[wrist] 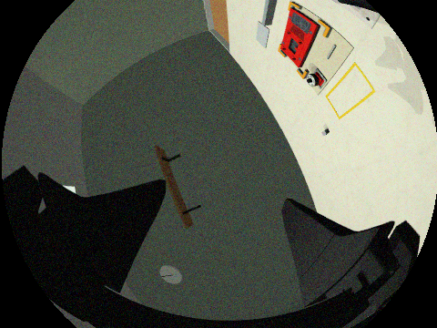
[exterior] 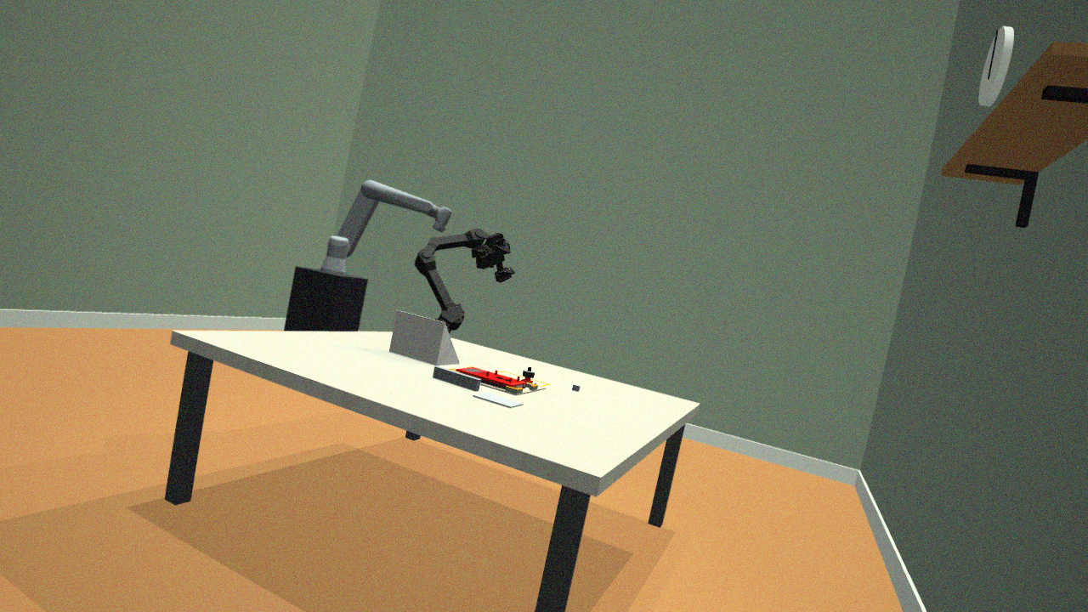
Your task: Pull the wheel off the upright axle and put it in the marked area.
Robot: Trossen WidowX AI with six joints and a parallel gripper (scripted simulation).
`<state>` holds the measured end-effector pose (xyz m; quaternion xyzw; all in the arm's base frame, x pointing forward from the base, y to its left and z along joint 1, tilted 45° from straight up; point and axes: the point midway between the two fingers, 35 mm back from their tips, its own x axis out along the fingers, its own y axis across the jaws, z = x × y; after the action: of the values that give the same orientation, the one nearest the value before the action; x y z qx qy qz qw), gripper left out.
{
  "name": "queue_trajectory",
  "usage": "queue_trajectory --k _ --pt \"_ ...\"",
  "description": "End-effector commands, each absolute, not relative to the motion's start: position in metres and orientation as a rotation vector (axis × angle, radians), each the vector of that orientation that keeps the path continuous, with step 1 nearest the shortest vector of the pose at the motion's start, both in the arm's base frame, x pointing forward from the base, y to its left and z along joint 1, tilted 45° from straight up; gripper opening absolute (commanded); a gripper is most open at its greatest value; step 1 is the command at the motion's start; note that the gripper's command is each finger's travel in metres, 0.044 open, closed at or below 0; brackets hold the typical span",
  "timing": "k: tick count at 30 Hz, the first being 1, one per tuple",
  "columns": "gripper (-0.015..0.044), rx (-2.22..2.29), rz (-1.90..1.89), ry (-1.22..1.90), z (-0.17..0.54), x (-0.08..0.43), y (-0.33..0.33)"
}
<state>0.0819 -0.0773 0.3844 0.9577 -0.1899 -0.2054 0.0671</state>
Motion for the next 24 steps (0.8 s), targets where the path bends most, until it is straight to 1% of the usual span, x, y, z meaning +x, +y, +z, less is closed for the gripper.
queue_trajectory --k 1,4,9,15,20,24 --pt "0.0374 2.89 -0.622 -0.576 0.384 0.083 -0.077" --pt "0.03 2.929 -0.66 -0.624 0.38 0.093 -0.073" --pt "0.03 3.066 -0.742 -0.699 0.375 0.11 -0.062" --pt "0.03 3.323 -0.934 -0.919 0.361 0.144 -0.044" --pt "0.03 3.491 -1.118 -1.209 0.345 0.172 -0.033" --pt "0.03 3.56 -1.269 -1.55 0.329 0.193 -0.029"
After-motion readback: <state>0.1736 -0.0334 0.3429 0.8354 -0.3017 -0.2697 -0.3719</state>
